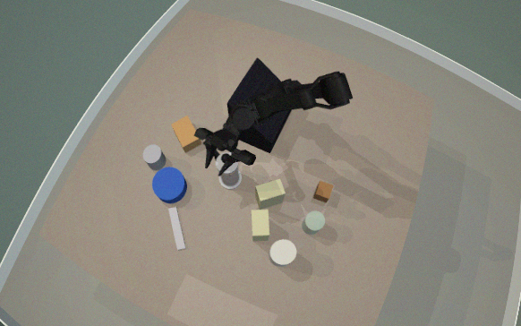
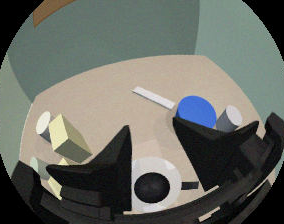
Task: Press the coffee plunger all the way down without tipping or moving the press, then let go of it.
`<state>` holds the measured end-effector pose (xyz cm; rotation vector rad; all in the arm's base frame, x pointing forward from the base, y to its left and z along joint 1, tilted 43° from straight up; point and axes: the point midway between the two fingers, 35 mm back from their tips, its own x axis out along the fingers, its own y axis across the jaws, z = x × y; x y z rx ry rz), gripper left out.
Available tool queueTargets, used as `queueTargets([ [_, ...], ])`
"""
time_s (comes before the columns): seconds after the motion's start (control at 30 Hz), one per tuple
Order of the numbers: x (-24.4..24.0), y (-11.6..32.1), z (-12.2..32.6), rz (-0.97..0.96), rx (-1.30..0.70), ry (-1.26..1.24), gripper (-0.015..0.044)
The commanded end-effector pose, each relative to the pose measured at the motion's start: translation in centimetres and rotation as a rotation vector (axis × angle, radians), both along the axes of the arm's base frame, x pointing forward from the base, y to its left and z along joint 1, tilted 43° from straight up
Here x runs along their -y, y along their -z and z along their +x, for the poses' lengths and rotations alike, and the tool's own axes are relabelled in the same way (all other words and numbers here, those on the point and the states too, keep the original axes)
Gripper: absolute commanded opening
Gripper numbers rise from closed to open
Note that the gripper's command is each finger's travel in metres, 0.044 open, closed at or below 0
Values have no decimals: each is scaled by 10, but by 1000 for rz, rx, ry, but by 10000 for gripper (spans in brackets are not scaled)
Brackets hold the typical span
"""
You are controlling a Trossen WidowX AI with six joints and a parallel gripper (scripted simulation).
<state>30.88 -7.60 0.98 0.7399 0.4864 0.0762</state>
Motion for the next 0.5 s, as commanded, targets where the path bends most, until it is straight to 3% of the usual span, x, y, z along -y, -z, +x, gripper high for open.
queueTargets([
  [0.0, 0, 0, 0, 0, -1, 1, 305],
  [0.17, 0, 0, 0, 0, -1, 1, 436],
  [0.47, 15, -11, -2, -2, 3, 24, 440],
])
